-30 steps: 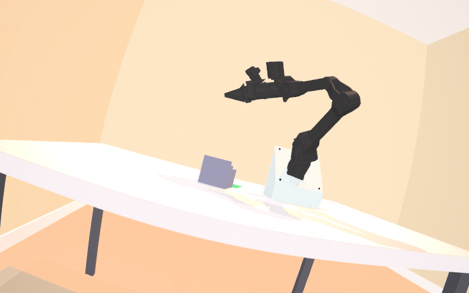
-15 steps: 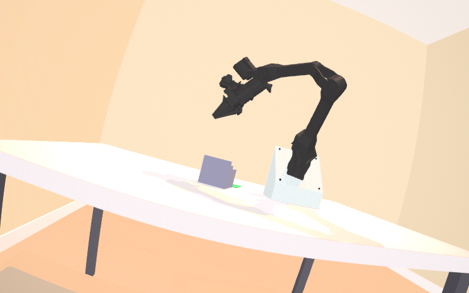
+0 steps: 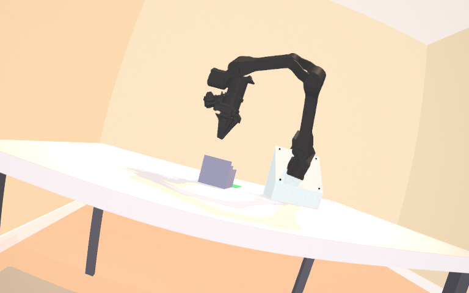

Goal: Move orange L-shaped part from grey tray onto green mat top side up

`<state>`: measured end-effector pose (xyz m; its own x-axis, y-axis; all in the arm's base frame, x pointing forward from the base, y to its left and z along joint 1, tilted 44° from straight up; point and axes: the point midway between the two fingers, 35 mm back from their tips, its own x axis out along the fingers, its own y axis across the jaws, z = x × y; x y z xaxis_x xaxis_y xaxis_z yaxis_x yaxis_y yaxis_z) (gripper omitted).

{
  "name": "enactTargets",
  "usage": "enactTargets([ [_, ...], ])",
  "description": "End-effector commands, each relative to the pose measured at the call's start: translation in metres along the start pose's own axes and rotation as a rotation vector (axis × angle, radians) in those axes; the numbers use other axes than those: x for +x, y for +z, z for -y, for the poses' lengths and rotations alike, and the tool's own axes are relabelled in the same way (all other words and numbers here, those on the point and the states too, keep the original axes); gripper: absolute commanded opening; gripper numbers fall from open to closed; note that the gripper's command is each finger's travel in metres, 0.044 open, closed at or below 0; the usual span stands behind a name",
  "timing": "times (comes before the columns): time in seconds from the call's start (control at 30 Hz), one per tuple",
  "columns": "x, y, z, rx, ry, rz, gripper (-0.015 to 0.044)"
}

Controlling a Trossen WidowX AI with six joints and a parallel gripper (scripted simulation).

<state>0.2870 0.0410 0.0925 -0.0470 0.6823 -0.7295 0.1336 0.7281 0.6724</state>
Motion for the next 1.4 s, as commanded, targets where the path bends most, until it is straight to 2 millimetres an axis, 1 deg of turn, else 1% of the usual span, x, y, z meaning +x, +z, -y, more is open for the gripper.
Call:
enactTargets([
  [0.0, 0.005, -0.006, -0.003, 0.005, -0.014, -0.078, 0.018],
  [0.13, 0.005, -0.006, -0.003, 0.005, -0.014, -0.078, 0.018],
  [0.2, 0.012, -0.005, -0.003, 0.005, -0.015, -0.077, 0.018],
  [0.27, 0.028, -0.005, -0.003, 0.005, -0.016, -0.077, 0.018],
  [0.4, 0.07, -0.01, -0.003, 0.004, -0.012, -0.077, 0.018],
  [0.43, 0.076, -0.011, -0.003, 0.004, -0.011, -0.078, 0.018],
  [0.83, 0.081, -0.012, -0.003, 0.004, -0.011, -0.078, 0.018],
  [1.37, 0.107, -0.014, -0.003, 0.004, -0.01, -0.078, 0.018],
])
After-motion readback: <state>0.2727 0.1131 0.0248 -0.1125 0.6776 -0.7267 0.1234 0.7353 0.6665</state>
